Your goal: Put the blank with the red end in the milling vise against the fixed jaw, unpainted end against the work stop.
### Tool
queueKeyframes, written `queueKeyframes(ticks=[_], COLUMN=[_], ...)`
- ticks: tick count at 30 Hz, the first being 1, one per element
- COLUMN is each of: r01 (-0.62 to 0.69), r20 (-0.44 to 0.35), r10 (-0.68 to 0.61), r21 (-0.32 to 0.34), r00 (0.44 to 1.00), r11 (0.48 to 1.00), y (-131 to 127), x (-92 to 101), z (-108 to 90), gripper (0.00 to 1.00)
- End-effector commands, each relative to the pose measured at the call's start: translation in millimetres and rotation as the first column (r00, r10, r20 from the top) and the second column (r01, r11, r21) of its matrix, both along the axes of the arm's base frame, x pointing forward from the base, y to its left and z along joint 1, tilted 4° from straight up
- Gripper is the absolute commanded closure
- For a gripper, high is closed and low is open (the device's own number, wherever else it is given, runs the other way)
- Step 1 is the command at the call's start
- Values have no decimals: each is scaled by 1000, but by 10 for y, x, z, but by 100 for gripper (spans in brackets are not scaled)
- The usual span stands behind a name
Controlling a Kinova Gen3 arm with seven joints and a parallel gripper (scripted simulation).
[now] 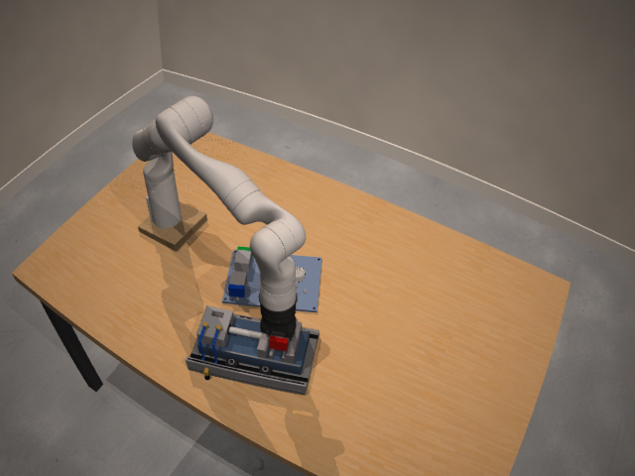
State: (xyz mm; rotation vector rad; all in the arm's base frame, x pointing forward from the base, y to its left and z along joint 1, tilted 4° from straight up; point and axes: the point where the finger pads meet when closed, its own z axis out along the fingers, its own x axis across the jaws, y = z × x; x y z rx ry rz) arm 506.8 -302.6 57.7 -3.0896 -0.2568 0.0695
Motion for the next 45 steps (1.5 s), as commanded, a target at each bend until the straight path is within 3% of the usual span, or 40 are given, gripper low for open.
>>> queueKeyframes(ticks=[1,45], r01=[0,0], r20=[2,2], r10=[0,0], r21=[-1,-1], r00=[1000,1000], r11=[1000,1000], y=[-4,-6], x=[7,8], z=[14,72], gripper=[0,0])
